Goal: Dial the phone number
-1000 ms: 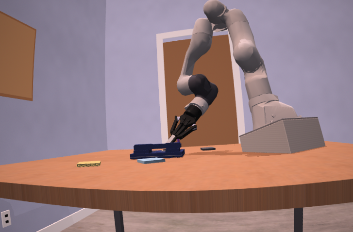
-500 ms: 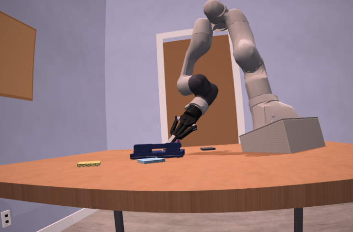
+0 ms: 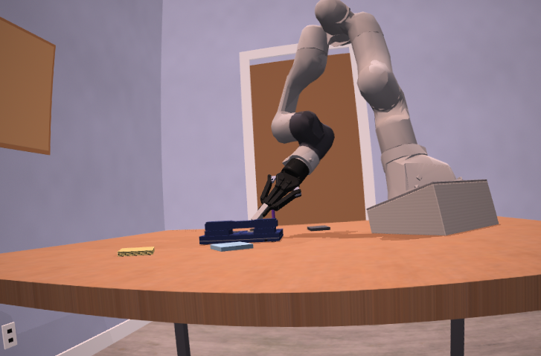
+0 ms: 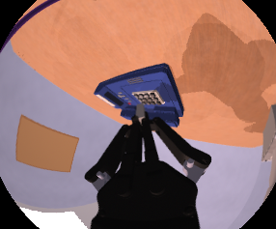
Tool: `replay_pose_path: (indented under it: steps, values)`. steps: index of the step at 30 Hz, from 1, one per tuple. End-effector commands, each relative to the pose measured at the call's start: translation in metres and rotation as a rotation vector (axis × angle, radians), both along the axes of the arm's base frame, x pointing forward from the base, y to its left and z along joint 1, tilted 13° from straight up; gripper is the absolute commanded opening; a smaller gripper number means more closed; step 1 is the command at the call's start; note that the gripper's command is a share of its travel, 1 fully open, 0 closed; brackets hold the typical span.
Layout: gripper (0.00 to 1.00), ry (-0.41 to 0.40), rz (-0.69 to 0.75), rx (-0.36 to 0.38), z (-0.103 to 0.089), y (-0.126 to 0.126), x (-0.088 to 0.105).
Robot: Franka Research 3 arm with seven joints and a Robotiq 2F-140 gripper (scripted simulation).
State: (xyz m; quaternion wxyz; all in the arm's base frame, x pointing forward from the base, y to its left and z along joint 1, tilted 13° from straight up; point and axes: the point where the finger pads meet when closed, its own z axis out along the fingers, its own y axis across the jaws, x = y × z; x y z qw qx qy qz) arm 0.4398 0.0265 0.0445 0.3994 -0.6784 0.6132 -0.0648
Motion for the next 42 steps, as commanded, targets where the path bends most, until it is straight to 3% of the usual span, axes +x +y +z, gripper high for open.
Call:
replay_pose_path:
  steps: [1, 14, 42]
  values:
    - [0.0, 0.007, -0.003, 0.003, 0.0, 0.001, 0.001]
    - [0.0, 0.007, -0.003, 0.003, 0.002, 0.004, 0.012]
    - [0.0, 0.007, -0.003, 0.003, -0.006, 0.003, 0.014]
